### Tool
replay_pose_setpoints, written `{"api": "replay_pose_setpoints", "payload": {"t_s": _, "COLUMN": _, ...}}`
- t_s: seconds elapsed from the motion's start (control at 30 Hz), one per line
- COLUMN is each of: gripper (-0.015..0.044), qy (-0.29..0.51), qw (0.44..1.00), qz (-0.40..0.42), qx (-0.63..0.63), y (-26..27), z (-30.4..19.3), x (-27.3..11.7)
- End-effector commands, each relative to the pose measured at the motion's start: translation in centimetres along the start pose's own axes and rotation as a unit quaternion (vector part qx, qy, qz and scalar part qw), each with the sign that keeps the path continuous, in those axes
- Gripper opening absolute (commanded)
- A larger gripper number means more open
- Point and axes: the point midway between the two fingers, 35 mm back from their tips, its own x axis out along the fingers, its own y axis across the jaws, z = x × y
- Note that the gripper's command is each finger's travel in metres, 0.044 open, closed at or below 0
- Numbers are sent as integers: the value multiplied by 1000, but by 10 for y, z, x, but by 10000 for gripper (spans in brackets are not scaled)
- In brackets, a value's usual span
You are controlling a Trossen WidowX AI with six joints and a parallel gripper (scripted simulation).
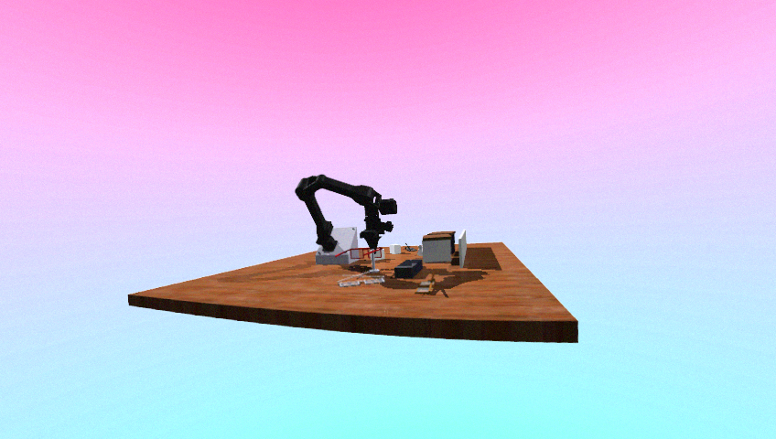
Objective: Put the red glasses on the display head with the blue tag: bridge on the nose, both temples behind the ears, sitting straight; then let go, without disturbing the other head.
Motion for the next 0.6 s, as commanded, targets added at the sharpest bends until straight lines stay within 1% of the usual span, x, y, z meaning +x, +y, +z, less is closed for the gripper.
{"api": "replay_pose_setpoints", "payload": {"t_s": 0.0, "gripper": 0, "qy": -2, "qw": 1000, "qz": -1, "qx": 4, "y": 0, "z": -3, "x": -1}}
{"api": "replay_pose_setpoints", "payload": {"t_s": 0.57, "gripper": 0, "qy": -1, "qw": 1000, "qz": 0, "qx": 4, "y": 3, "z": -13, "x": -1}}
